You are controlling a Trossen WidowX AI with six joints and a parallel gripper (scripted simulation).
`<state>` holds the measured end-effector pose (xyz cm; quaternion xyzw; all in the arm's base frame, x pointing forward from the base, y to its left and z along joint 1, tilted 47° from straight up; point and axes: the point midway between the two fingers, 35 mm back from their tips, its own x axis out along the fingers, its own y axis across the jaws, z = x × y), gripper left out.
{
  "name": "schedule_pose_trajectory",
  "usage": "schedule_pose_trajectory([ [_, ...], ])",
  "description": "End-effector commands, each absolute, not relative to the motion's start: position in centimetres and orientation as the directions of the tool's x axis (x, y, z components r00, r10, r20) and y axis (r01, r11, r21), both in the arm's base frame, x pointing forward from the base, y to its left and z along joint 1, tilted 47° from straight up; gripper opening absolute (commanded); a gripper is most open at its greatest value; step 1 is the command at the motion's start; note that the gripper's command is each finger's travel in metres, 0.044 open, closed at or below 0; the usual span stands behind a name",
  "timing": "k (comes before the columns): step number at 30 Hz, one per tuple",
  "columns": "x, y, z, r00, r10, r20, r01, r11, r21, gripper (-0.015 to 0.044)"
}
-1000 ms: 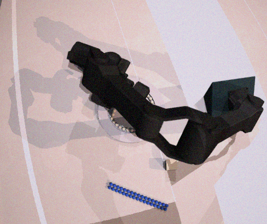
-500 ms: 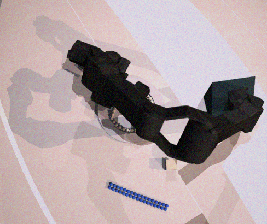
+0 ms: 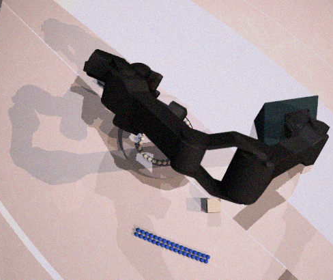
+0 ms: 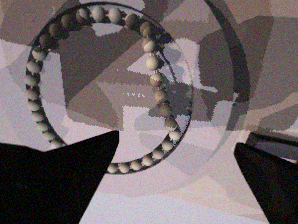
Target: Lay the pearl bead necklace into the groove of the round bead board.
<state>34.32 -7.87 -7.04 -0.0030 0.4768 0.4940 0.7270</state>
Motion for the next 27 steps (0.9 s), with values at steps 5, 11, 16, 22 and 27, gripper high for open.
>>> schedule_pose_trajectory([
  [5,35.7,-7.0,-3.9,0.058,0.715,-0.696,-0.798,0.452,0.398,0.0283],
  [11,37.0,-5.6,-0.2,0.058,0.717,-0.695,-0.872,0.375,0.314,0.0125],
  [16,37.1,-5.2,-0.3,0.058,0.717,-0.695,-0.874,0.372,0.312,0.012],
  [22,37.1,-5.0,-0.8,0.059,0.712,-0.7,-0.876,0.373,0.306,0.012],
  [27,37.2,-4.7,-1.1,0.059,0.713,-0.699,-0.876,0.373,0.307,0.012],
])
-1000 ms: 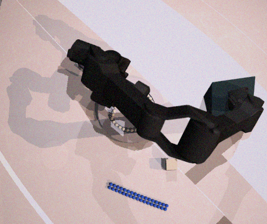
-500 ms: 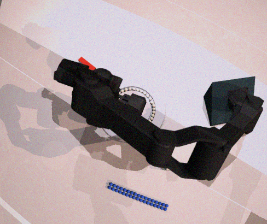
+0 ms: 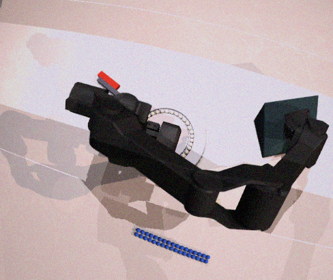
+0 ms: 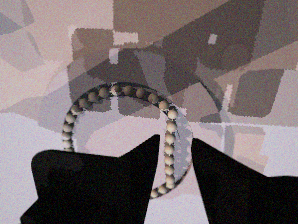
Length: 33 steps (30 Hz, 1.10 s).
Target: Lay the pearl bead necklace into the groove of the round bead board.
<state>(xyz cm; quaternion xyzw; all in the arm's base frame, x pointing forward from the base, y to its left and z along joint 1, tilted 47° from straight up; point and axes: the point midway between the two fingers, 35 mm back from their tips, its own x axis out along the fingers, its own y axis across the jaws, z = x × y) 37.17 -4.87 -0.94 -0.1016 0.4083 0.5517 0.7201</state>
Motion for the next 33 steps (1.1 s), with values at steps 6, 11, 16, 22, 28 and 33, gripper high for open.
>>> schedule_pose_trajectory([
  [6,37.3,-3.9,-1.7,0.059,0.715,-0.697,-0.875,0.373,0.309,0.012],
  [11,37.3,-3.3,-2.3,0.058,0.716,-0.695,-0.875,0.372,0.31,0.012],
  [16,37.3,-2.7,-2.7,0.058,0.718,-0.694,-0.874,0.372,0.312,0.012],
  [22,37.3,-2.9,-2.6,0.055,0.714,-0.698,-0.878,0.367,0.306,0.0015],
  [28,37.3,-2.9,-2.6,0.055,0.714,-0.698,-0.878,0.367,0.306,0.0],
  [33,37.3,-2.9,-2.6,0.055,0.714,-0.698,-0.878,0.367,0.306,0.0],
])
